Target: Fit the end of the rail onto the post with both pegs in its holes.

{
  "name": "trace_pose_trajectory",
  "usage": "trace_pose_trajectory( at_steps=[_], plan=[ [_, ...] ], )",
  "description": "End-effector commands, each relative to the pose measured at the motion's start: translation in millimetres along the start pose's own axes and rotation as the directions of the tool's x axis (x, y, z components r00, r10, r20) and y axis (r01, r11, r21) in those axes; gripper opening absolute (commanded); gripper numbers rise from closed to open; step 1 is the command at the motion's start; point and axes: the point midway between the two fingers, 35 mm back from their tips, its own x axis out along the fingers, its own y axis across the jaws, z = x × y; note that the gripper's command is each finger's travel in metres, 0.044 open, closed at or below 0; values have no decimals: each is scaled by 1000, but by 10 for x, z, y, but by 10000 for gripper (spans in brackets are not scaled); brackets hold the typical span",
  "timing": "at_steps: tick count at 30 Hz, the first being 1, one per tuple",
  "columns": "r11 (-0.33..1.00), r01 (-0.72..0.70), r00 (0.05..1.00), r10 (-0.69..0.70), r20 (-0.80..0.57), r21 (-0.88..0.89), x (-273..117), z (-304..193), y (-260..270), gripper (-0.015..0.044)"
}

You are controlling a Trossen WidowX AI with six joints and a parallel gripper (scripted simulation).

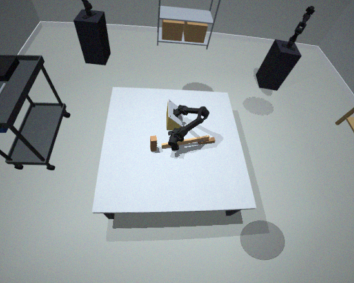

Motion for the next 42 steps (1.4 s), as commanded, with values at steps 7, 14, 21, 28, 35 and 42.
trace_pose_trajectory(
  at_steps=[7, 14, 21, 28, 35, 42],
  plan=[
    [1000, 1, 1000, -1, 4, 2, 4, 5, 0, 0],
    [1000, 1, 1000, -1, 4, 1, -7, 0, 1, 0],
    [1000, 1, 1000, -1, 4, 1, -42, -2, -1, 0],
    [1000, 1, 1000, -1, 3, 1, -78, -3, -12, 0],
    [1000, 1, 1000, -1, 3, 1, -113, -3, -22, 0],
    [1000, 1, 1000, -1, 3, 1, -148, -3, -30, 0]
  ],
)
